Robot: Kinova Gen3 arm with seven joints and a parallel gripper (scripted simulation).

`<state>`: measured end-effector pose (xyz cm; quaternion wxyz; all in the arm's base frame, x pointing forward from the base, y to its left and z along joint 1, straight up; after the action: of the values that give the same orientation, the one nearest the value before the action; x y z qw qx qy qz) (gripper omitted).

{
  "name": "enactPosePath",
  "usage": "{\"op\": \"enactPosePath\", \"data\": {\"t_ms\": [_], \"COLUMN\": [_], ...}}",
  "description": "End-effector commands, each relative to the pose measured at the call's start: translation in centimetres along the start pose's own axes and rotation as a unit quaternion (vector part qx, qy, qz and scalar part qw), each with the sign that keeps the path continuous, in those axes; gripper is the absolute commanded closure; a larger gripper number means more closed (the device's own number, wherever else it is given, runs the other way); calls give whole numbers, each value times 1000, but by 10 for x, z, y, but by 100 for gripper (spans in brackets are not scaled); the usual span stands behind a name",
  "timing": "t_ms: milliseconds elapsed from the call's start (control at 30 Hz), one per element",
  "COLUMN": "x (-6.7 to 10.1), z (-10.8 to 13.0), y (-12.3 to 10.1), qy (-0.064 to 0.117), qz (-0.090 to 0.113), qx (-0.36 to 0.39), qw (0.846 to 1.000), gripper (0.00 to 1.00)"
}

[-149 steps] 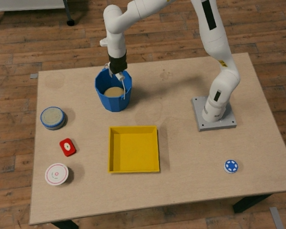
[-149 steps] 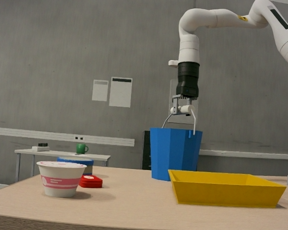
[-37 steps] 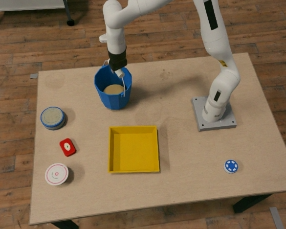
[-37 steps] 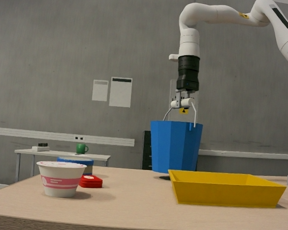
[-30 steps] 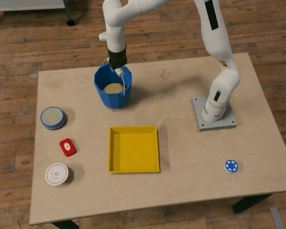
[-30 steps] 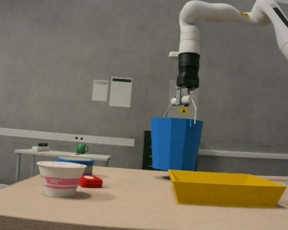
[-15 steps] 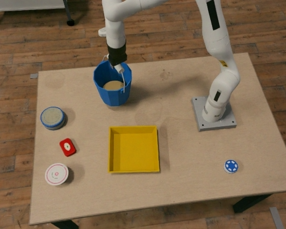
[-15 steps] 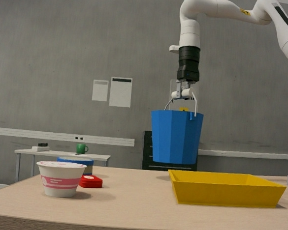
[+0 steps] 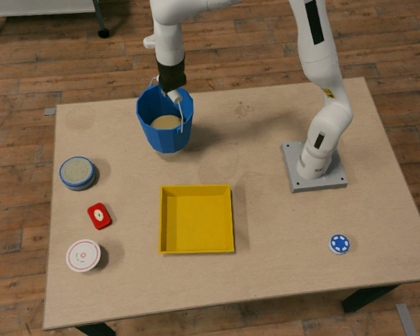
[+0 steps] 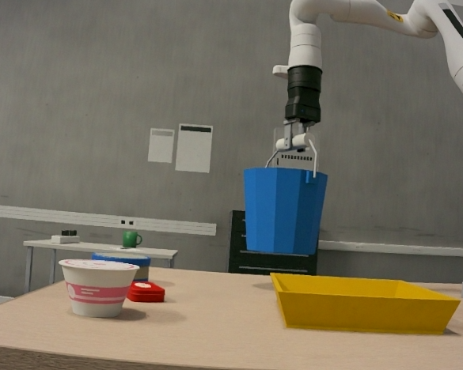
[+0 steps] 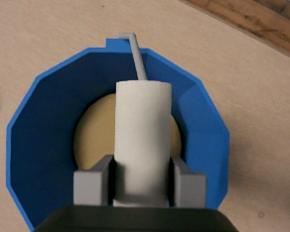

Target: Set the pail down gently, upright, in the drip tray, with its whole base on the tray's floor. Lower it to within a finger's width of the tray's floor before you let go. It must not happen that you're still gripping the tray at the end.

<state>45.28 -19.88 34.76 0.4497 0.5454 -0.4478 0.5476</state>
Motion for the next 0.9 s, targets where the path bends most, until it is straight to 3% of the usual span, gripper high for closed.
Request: {"op": "enactPosePath", "data": {"t_ms": [0, 867], "x": [4, 13], "z": [0, 0], "y": [0, 0], "qy": [1, 1], "qz": [1, 1], "qx": [0, 0], "qw": [1000, 1000], "gripper": [100, 100]}}
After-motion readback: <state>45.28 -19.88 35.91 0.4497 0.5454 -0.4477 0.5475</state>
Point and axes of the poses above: the point where the finger pads meet when closed, its own x axis back along the fingers, its own y axis across the jaws, z = x × y, the point moved 6 cm from there along x, back along the fingers, and after that the axes turned 11 degrees about -x, right-handed, at the moved point
